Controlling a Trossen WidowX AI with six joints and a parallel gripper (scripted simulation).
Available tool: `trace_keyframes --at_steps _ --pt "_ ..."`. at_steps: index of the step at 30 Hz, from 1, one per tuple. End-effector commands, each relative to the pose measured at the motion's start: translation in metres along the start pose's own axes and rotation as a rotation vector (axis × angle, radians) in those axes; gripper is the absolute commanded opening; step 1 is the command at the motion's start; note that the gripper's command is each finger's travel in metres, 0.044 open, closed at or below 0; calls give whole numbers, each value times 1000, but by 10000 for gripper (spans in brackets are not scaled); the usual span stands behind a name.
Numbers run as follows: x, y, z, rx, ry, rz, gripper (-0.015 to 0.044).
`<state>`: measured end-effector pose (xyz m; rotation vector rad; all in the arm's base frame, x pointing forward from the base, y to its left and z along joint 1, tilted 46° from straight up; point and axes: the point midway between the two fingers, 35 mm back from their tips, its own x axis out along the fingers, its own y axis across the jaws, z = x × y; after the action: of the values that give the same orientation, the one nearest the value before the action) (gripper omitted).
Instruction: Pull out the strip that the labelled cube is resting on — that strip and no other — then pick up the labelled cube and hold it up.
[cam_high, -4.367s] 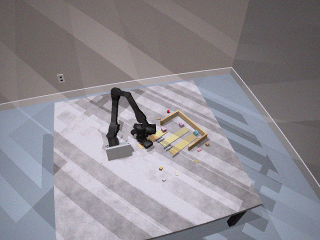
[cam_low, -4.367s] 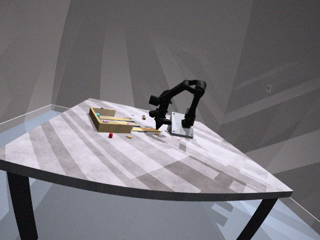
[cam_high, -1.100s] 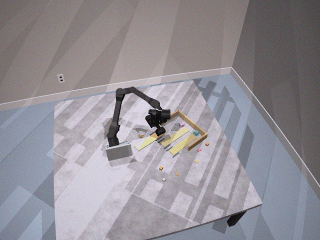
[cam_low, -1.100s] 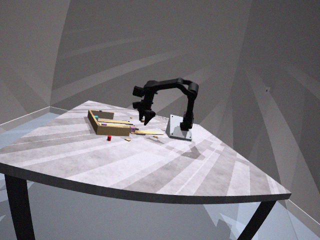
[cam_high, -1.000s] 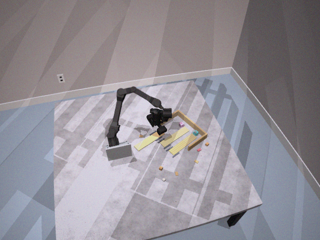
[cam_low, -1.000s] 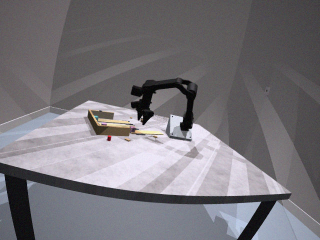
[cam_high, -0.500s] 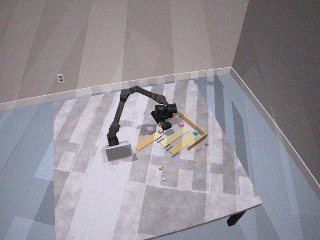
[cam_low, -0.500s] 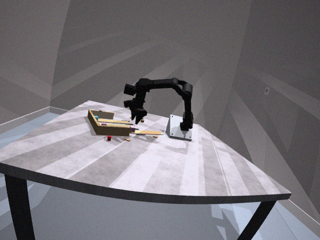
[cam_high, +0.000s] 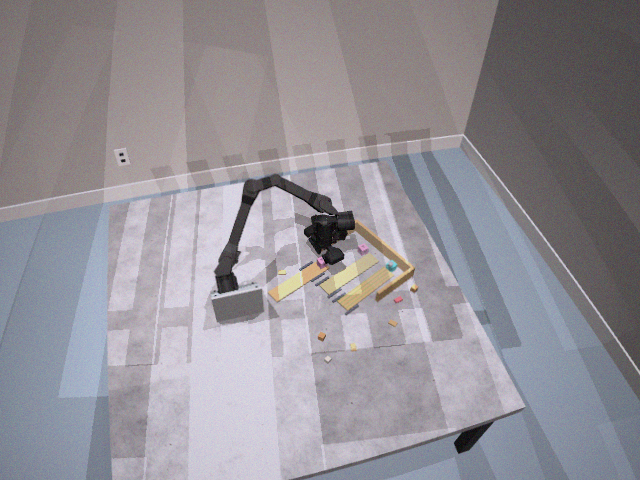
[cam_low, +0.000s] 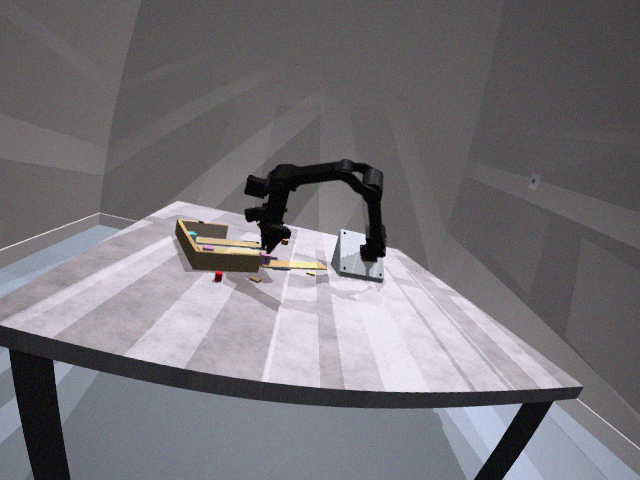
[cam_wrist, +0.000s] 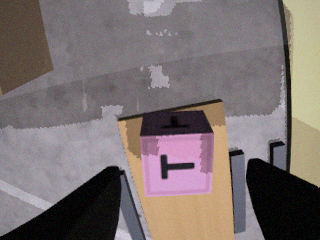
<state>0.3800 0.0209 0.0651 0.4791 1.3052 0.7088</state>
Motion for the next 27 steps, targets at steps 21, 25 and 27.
trace_keyframes --at_steps 21,25,27 --pt "34 2 -2 5 7 9 250" --pt "32 2 -1 1 3 5 198" --pt "32 2 -1 1 3 5 165"
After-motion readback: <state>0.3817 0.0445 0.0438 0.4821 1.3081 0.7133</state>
